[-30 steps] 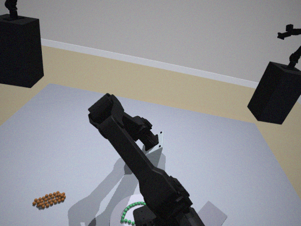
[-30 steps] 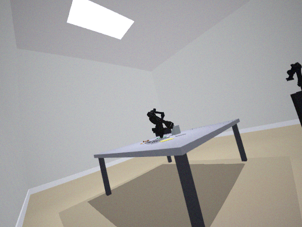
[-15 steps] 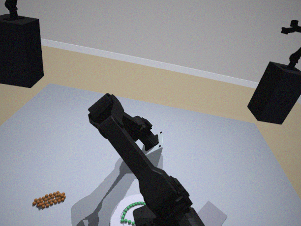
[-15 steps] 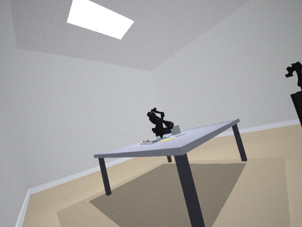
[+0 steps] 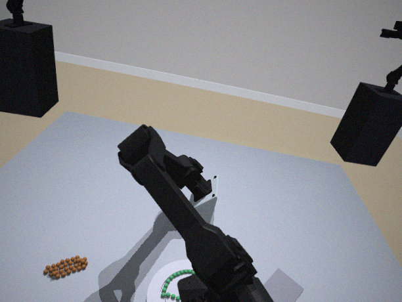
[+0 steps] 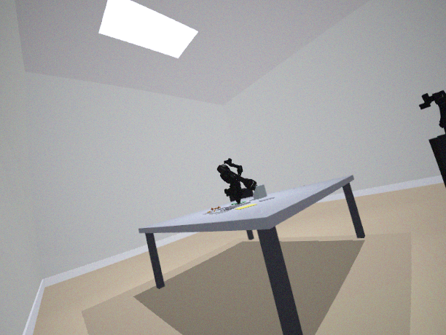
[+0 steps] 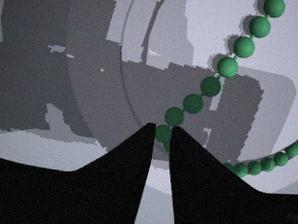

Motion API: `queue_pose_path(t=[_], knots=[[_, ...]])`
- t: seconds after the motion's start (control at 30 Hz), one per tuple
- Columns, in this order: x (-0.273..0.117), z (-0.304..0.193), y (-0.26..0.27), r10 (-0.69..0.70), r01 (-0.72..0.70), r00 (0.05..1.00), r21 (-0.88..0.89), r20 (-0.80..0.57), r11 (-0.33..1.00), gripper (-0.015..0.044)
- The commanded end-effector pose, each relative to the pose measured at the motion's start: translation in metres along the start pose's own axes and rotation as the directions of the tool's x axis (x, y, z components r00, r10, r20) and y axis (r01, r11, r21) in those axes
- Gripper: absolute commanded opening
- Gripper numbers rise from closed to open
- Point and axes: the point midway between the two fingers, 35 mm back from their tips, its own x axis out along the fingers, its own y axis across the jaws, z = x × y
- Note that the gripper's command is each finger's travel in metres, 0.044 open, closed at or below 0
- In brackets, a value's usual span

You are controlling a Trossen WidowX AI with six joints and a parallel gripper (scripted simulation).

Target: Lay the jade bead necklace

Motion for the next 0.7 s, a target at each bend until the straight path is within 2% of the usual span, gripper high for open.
queue_pose_path(t=[0.0, 0.67], knots=[[-0.0008, -0.0002, 0.0002, 0.001, -0.001, 1.000, 0.000, 0.000, 1.000, 0.0000], [-0.0070, -0.0031, 0.0027, 0.004, -0.004, 1.000, -0.007, 0.004, 1.000, 0.0000]])
